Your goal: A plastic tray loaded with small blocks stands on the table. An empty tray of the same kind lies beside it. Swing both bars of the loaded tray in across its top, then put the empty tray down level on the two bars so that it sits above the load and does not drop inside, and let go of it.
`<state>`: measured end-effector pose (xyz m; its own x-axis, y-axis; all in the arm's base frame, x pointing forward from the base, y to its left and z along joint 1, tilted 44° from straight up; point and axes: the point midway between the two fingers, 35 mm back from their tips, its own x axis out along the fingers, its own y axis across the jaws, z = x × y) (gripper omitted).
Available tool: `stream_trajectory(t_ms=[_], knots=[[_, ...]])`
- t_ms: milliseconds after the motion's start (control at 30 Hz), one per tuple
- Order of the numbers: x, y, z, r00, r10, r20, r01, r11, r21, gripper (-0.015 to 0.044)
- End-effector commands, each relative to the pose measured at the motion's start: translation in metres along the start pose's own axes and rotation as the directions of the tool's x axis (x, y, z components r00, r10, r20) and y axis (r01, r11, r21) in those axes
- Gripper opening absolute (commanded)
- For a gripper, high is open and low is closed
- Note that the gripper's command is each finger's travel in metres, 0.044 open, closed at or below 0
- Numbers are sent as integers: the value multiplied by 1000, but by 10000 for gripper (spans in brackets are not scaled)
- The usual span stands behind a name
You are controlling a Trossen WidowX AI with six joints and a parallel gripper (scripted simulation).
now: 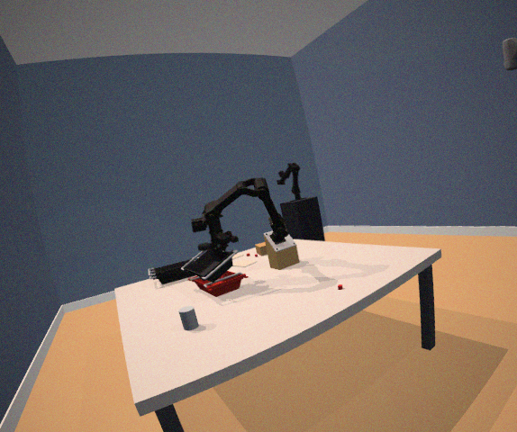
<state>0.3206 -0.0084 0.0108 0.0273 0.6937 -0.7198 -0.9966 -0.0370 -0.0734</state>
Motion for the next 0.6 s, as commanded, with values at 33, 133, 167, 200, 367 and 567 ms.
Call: stream_trajectory(t_ms=[33,133,167,200,367,567], knots=[[4,4,1,1000,13,-1,-13,1000,4,0],[7,6,1,1000,13,-1,-13,1000,4,0],[8,6,1,1000,13,0,-13,1000,4,0],[9,7,1,1000,13,0,-13,1000,4,0],[11,8,0,1000,13,0,-13,1000,4,0],[16,11,0,1000,13,0,-13,1000,4,0]])
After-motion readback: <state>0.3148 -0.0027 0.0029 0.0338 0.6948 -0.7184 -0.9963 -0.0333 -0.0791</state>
